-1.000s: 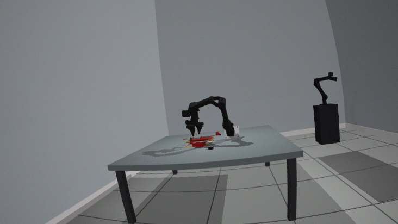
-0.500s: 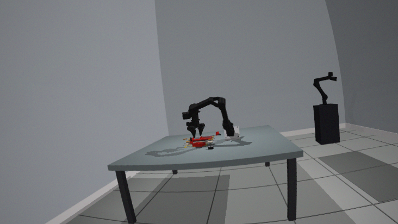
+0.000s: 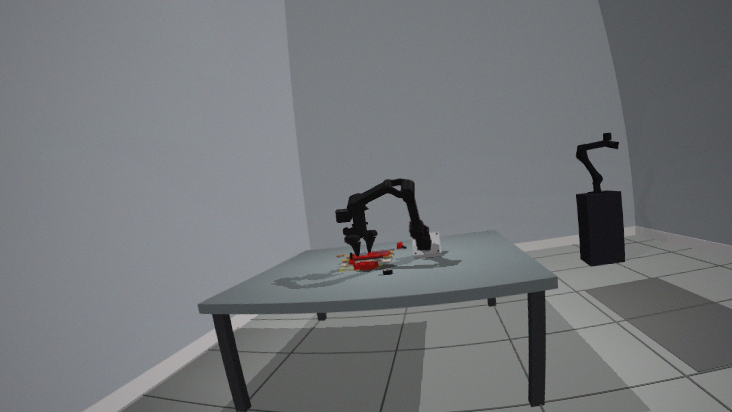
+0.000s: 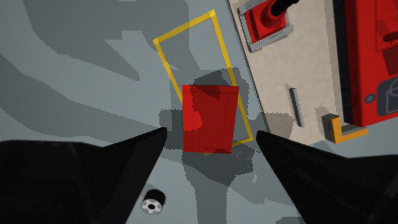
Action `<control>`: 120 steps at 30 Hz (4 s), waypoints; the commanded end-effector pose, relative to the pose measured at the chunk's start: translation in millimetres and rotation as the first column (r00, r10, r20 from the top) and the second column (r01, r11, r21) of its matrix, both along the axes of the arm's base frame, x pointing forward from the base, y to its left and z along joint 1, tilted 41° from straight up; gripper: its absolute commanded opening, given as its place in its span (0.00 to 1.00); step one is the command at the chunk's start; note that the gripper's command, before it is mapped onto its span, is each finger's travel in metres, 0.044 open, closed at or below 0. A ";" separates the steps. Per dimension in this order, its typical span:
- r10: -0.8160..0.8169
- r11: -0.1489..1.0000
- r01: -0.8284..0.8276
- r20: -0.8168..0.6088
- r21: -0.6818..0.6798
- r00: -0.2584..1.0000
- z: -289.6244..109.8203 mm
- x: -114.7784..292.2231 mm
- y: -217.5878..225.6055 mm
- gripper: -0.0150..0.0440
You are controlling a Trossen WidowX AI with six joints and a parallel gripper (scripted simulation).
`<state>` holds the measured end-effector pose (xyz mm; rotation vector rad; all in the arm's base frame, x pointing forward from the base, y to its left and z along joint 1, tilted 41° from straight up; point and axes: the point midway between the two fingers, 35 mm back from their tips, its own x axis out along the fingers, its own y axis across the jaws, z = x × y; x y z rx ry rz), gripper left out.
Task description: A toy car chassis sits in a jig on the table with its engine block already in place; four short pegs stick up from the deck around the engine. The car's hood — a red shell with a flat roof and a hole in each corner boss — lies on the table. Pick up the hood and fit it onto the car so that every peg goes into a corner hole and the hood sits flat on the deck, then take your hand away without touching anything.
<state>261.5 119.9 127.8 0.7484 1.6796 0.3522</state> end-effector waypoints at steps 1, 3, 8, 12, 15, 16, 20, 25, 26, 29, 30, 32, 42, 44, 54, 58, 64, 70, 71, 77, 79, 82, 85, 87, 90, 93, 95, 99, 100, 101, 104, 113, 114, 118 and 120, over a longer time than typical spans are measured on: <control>-0.002 1.000 0.002 -0.004 0.003 1.000 -3.7 -1.3 3.4 1.00; -0.002 1.000 0.002 -0.004 0.003 1.000 -5.1 -1.6 4.7 1.00; -0.002 1.000 0.002 -0.004 0.003 1.000 -8.8 -2.1 7.9 1.00; -0.002 1.000 0.002 -0.004 0.003 1.000 -11.6 -2.7 10.4 1.00; -0.002 1.000 0.002 -0.004 0.004 1.000 -13.7 -3.1 12.4 1.00; -0.002 1.000 0.002 -0.004 0.004 1.000 -14.4 -3.3 13.0 1.00; -0.002 1.000 0.002 -0.004 0.004 1.000 -17.2 -4.0 15.6 1.00; -0.002 1.000 0.002 -0.004 0.005 1.000 -20.6 -5.0 18.9 1.00; -0.002 1.000 0.002 -0.004 0.005 1.000 -21.2 -5.3 19.5 1.00; -0.002 1.000 0.002 -0.005 0.005 1.000 -23.2 -6.0 21.5 1.00; -0.002 1.000 0.002 -0.005 0.005 1.000 -23.9 -6.2 22.2 1.00; -0.002 1.000 0.002 -0.005 0.006 1.000 -25.2 -6.7 23.5 1.00; -0.002 1.000 0.002 -0.005 0.006 1.000 -28.1 -7.2 26.0 1.00; -0.002 1.000 0.002 -0.005 0.006 1.000 -28.8 -7.3 26.7 1.00; -0.002 1.000 0.002 -0.005 0.006 1.000 -32.6 -7.7 29.9 1.00; -0.002 1.000 0.002 -0.005 0.006 1.000 -34.0 -7.9 31.2 1.00; -0.002 1.000 0.002 -0.005 0.006 1.000 -36.2 -8.2 33.2 1.00; -0.002 1.000 0.002 -0.005 0.007 1.000 -38.4 -8.6 35.1 1.00; -0.002 1.000 0.002 -0.005 0.007 1.000 -38.8 -8.6 35.4 1.00; 0.000 1.000 0.000 0.001 0.005 1.000 -38.5 -8.1 35.7 0.96; 0.000 1.000 0.000 0.001 0.005 1.000 -38.5 -8.1 35.7 0.87; 0.000 1.000 0.000 0.001 0.005 1.000 -38.5 -8.1 35.7 0.80; 0.000 1.000 0.000 0.001 0.005 1.000 -38.5 -8.1 35.7 0.77; 0.000 1.000 0.000 0.001 0.005 1.000 -38.5 -8.1 35.7 0.74; -0.001 1.000 0.001 0.000 0.005 1.000 -38.5 -8.1 35.3 0.68; -0.002 1.000 0.002 -0.001 0.004 1.000 -36.1 -7.9 32.9 0.54; -0.002 1.000 0.002 -0.001 0.004 1.000 -33.2 -7.5 30.4 0.45; -0.002 1.000 0.002 -0.001 0.003 1.000 -23.9 -6.3 22.2 0.28; -0.002 1.000 0.002 -0.001 0.003 1.000 -20.7 -5.9 19.5 0.25; -0.002 1.000 0.002 -0.001 0.003 1.000 -17.5 -5.5 16.7 0.25; -0.002 1.000 0.002 -0.002 0.002 1.000 -9.5 -4.4 9.7 0.25; -0.002 1.000 0.002 -0.002 0.000 1.000 20.4 -0.6 -16.4 0.25; -0.002 1.000 0.002 -0.002 0.000 1.000 23.1 -0.3 -18.7 0.25; -0.002 1.000 0.002 -0.002 0.000 1.000 31.8 0.8 -26.3 0.25; -0.002 1.000 0.002 -0.002 0.000 1.000 34.1 1.0 -28.3 0.25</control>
